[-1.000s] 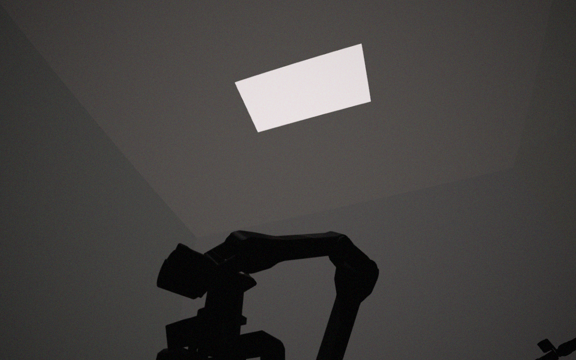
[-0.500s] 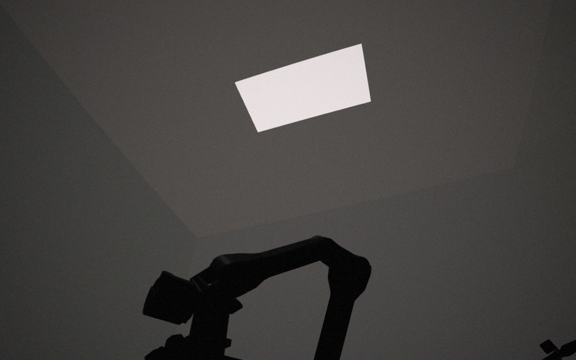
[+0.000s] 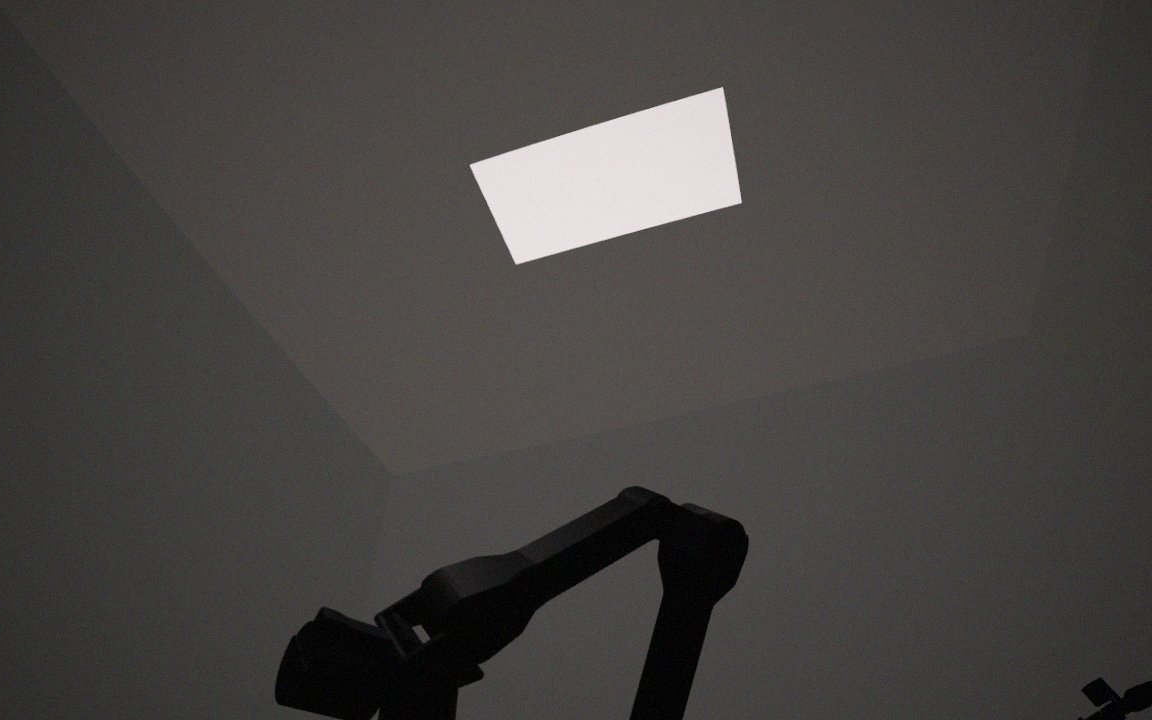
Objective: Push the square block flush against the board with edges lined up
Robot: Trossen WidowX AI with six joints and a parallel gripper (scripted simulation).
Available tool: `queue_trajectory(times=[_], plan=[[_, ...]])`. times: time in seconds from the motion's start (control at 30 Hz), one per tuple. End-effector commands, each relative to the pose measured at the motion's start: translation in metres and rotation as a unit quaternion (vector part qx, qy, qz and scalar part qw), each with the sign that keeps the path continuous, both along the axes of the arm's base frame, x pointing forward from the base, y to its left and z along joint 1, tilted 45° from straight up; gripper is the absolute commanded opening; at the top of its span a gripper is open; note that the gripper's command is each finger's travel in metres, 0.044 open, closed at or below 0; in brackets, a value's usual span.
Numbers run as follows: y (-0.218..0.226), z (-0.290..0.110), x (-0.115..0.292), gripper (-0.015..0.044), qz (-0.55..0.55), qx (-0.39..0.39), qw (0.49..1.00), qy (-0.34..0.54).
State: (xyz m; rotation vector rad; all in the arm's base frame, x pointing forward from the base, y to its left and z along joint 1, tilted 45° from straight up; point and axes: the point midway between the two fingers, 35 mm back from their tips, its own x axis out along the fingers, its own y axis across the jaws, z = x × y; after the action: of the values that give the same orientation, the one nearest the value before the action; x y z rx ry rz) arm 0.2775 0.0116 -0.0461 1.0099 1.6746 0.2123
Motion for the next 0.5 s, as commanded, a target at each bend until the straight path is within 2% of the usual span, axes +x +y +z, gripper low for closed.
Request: queue_trajectory(times=[0.0,0.47], plan=[[0.002,0.003,-0.003,0.0,-0.003,0.002,1.0,-0.001],[0.008,0.011,-0.017,0.0,-0.003,0.002,1.0,0.0]])
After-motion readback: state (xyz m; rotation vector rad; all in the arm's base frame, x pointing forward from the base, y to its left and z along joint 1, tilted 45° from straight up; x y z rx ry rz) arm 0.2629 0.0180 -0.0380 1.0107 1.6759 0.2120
